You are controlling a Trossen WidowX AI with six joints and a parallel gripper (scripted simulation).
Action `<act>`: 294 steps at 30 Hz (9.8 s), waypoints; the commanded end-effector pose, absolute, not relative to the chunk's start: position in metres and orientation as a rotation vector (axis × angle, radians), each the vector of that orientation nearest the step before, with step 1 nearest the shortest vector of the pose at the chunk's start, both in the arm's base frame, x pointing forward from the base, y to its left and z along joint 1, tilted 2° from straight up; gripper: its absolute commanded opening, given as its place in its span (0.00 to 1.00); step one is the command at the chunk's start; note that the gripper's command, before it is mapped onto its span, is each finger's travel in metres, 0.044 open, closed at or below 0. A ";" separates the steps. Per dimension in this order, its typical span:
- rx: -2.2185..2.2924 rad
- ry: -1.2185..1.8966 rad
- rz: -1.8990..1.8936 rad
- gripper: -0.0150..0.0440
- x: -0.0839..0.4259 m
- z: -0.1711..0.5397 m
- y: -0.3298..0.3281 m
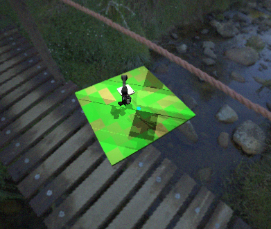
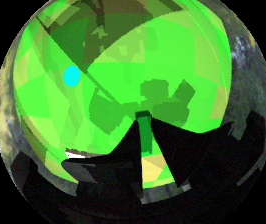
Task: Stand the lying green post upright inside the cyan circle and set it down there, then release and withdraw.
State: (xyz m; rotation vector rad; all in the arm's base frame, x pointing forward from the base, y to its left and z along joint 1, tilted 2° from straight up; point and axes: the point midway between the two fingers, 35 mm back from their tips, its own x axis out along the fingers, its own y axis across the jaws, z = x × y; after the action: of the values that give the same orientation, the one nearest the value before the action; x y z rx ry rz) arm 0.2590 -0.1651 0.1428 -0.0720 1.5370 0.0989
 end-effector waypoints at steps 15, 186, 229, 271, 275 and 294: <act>-0.219 1.522 0.238 0.29 0.292 0.151 -0.122; -0.043 0.674 0.505 0.29 0.407 0.129 -0.016; 0.020 0.428 0.549 0.29 0.394 0.136 -0.024; 0.026 0.219 0.621 0.29 0.360 0.145 -0.026; 0.024 0.201 0.629 0.29 0.356 0.146 -0.025; 0.008 0.122 0.670 0.29 0.335 0.149 -0.022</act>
State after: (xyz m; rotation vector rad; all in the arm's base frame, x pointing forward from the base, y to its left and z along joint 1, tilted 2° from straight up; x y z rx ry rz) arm 0.3395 -0.0227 0.1488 0.0063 0.1326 0.6624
